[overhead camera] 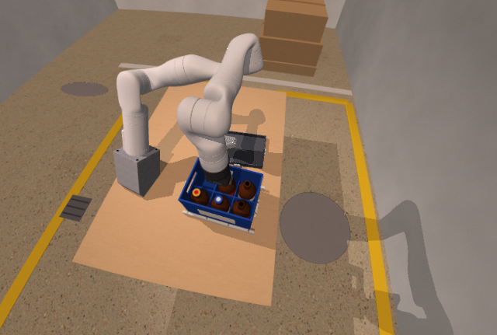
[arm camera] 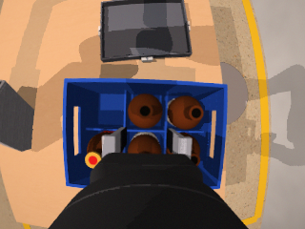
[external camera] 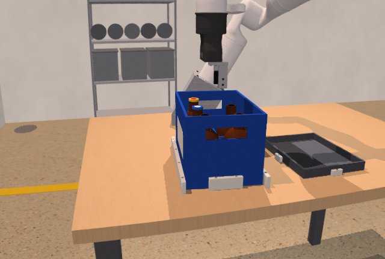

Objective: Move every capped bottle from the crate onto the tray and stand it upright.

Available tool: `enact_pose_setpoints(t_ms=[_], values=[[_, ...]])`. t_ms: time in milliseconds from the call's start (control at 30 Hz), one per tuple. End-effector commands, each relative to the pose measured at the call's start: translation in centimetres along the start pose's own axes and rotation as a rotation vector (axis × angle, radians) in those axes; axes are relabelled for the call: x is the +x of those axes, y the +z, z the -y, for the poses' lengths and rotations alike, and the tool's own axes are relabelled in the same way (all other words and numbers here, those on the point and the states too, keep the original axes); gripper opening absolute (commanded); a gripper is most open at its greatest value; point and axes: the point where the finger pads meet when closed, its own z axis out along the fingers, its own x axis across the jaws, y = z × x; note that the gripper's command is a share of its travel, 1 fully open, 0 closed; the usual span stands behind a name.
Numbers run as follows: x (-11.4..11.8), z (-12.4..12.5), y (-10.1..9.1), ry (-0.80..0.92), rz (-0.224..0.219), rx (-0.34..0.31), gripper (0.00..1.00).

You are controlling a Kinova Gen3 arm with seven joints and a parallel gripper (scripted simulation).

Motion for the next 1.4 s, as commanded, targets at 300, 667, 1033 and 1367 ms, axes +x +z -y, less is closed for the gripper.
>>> enact_pose_setpoints(t_ms=[300, 667, 1033, 1367], values=[[-0.2, -0.2, -0.1, -0.013, -0.002, -0.001, 1.00], [-3.2, -2.3, 0.3, -0.154, -0.002, -0.001, 1.00], [-5.5, -3.6, 0.6, -0.278, 0.002, -0.001, 1.00], [-8.1, -5.0, 0.8, -0.393, 0.001, -0.001, 1.00]])
